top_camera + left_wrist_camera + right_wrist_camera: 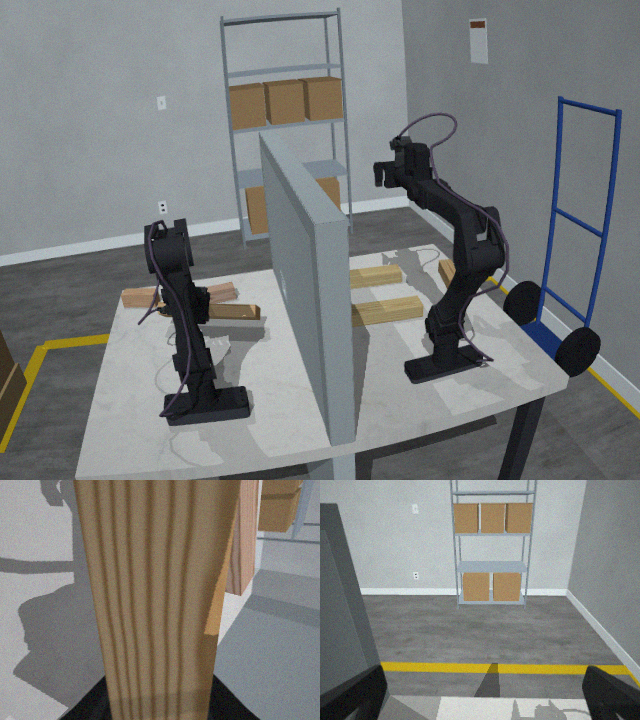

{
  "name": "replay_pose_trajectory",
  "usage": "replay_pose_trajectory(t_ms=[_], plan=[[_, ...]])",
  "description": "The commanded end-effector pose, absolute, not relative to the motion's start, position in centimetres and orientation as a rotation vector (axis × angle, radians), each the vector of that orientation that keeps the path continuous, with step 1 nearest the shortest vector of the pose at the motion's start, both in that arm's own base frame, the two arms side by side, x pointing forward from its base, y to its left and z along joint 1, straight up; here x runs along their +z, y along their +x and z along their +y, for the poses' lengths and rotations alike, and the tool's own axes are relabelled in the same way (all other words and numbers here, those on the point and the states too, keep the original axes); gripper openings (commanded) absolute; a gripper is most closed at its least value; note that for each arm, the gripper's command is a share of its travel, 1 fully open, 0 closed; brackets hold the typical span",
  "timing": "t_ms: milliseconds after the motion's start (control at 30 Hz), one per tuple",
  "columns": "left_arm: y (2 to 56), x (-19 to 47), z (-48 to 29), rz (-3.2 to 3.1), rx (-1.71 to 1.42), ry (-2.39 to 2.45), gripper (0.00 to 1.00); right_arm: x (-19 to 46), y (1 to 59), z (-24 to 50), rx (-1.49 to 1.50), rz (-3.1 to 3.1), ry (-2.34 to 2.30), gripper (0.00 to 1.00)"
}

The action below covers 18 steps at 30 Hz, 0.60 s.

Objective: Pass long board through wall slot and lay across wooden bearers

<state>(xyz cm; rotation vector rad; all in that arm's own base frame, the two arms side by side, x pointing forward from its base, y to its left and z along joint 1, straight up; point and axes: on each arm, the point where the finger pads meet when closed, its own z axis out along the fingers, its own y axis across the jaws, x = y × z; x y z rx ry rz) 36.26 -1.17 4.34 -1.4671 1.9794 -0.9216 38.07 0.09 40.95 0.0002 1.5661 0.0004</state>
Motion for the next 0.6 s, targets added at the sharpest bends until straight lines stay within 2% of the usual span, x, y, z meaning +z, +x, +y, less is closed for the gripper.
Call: replay_pose_trajectory(t_ms=[0,567], plan=[[38.7,7.5,-2.0,1.890,-1.027,-1.306,0.00,43.7,37.1,-0.5,-0.027,1.502,0.009,1.00],[39.2,7.1,-1.6,1.879,-1.021,-1.292,0.00,43.7,37.1,-0.5,-0.027,1.502,0.009,1.00]])
